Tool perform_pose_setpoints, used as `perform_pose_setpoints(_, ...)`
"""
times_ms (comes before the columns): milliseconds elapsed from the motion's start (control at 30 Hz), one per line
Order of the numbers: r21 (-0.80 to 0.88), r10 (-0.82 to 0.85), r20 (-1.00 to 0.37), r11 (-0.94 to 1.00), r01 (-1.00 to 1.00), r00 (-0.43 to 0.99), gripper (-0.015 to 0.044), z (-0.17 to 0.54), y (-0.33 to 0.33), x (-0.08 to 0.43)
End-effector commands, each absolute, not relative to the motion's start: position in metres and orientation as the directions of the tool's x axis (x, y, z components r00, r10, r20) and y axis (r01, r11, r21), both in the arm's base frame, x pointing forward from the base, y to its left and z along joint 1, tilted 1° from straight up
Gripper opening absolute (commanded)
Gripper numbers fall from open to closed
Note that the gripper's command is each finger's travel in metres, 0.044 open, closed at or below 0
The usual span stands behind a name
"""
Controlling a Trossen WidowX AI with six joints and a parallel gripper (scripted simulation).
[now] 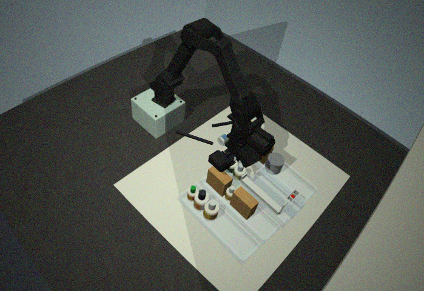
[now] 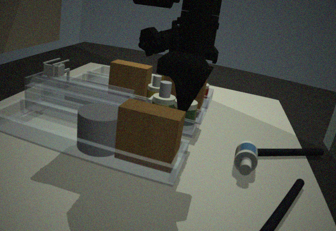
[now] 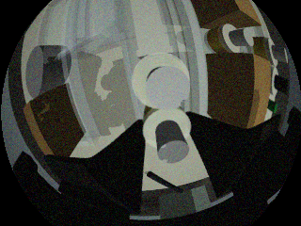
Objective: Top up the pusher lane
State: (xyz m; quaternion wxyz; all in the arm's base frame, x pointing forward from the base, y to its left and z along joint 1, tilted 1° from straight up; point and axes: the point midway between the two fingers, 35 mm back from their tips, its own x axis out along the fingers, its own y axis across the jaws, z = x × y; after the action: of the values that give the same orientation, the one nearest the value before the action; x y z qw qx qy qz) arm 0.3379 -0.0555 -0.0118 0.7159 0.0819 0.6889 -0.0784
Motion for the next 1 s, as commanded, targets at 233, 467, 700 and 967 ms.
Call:
perform_pose_setpoints(233, 0.005, -0.005, -0.999, 0.975, 0.223, 0.047, 0.0000, -0.0119, -0.0560, 0.3379)
perform_pose_setpoints(467, 0.005, -0.005, -0.999, 0.975, 0.223, 0.047, 0.0000, -0.0119, -0.0558, 0.3368)
perform_pose_setpoints(700, 0.005, -0.005, -0.999, 0.975, 0.223, 0.047, 0.0000, -0.0120, -0.0555, 0.3356)
perform_pose_setpoints(967, 0.005, -0.005, -0.999, 0.975, 0.223, 0.047, 0.0000, -0.0121, -0.0552, 0.3343)
